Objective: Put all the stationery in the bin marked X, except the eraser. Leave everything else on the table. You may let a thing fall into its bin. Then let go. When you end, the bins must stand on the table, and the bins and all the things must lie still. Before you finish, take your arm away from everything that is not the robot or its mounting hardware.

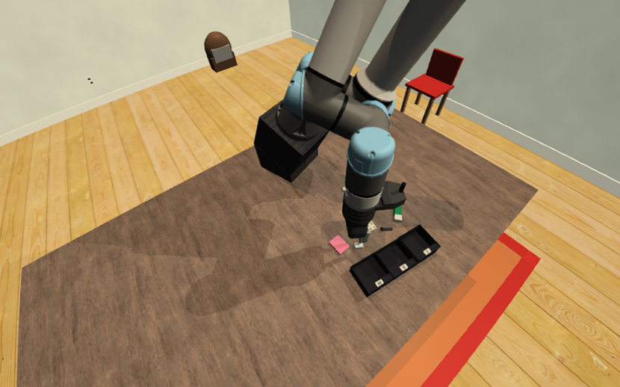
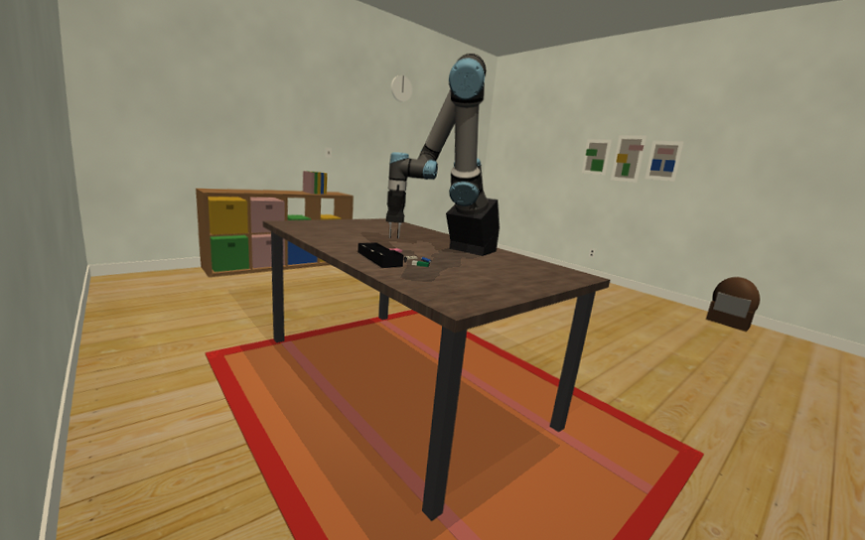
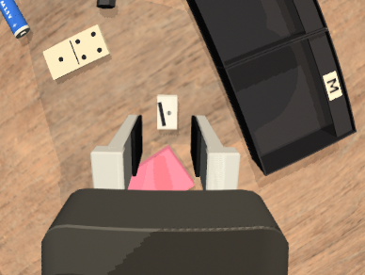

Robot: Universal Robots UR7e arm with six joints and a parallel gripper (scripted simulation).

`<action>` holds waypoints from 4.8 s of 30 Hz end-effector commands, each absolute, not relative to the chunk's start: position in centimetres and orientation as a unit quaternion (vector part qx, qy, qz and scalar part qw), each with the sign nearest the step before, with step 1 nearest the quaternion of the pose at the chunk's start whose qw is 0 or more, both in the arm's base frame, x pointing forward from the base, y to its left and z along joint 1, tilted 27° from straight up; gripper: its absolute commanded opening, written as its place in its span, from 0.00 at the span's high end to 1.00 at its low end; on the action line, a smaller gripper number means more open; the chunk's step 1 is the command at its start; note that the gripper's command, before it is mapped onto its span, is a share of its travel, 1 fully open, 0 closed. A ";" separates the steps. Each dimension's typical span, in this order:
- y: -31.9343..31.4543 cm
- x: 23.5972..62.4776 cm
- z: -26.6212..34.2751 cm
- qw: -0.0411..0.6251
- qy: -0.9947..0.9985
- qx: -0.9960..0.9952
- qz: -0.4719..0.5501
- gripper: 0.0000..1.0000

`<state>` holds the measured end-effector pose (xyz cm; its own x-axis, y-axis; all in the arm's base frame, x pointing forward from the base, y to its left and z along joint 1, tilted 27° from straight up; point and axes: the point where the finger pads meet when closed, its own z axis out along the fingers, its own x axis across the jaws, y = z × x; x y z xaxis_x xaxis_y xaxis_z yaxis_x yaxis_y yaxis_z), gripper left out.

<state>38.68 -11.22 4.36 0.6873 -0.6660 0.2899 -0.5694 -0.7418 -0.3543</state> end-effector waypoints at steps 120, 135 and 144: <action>-11.2 39.2 3.4 0.119 0.339 -0.911 -0.204 0.68; -11.2 39.2 3.4 0.119 0.339 -0.911 -0.204 0.68; -11.2 38.9 4.0 0.119 0.339 -0.911 -0.204 0.68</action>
